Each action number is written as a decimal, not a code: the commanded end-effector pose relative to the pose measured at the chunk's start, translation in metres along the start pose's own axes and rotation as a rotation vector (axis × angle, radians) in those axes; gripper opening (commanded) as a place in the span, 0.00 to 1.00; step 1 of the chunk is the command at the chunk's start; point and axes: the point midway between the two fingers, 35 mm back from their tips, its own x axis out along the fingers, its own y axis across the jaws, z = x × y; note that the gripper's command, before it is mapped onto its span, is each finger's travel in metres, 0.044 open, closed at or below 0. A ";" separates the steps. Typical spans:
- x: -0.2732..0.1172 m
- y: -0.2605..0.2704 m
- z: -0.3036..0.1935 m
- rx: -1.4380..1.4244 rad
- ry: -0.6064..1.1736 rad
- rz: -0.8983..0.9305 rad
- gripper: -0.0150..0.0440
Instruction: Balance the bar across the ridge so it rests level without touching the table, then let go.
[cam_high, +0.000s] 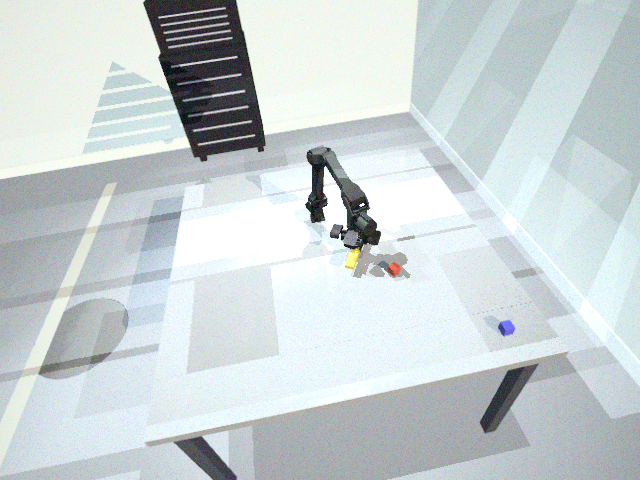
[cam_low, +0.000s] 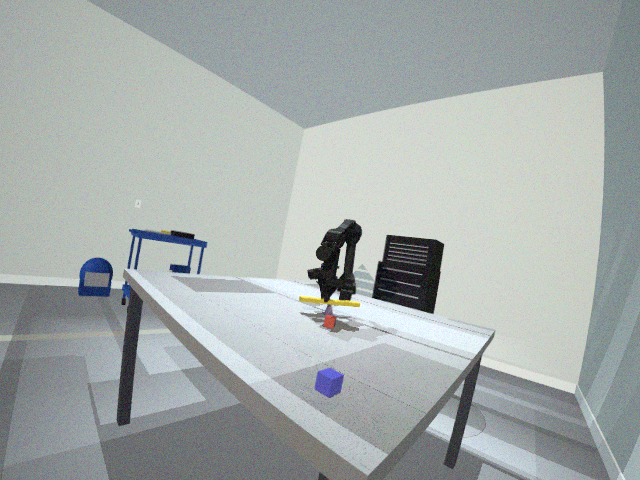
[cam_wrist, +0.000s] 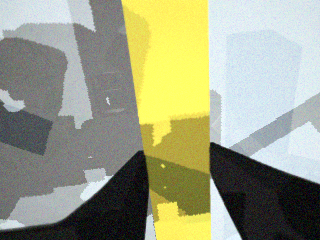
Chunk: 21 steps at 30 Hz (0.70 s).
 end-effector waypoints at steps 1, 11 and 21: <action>0.000 0.000 0.000 0.000 0.000 0.000 0.25; 0.000 0.000 0.000 0.000 0.000 0.000 0.25; 0.000 0.000 0.000 0.000 0.000 0.000 0.52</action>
